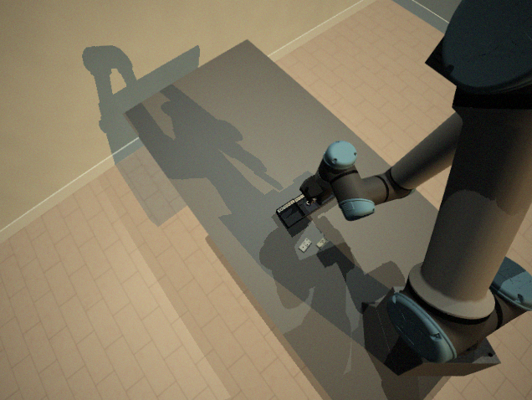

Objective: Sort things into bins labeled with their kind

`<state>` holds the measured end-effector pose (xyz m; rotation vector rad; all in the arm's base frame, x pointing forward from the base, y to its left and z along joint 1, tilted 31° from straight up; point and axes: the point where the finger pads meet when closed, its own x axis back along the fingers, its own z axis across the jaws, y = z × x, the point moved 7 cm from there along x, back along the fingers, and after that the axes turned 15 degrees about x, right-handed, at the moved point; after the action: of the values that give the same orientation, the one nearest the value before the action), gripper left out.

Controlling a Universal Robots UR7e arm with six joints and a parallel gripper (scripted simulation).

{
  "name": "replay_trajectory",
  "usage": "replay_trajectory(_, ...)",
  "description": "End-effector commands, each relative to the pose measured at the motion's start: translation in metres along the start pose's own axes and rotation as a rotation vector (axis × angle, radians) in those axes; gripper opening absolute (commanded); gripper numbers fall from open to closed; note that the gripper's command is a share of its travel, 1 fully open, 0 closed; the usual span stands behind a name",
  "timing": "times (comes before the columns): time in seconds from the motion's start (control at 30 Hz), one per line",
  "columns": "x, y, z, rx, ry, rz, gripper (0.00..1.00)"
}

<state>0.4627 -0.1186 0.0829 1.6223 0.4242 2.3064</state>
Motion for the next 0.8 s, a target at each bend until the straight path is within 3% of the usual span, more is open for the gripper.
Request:
replay_trajectory(0.0,-0.006,0.0,0.0,0.0,0.001,0.0,0.34)
replay_trajectory(0.4,-0.03,0.0,0.0,0.0,0.001,0.0,0.34)
replay_trajectory(0.77,-0.041,0.0,0.0,0.0,0.001,0.0,0.34)
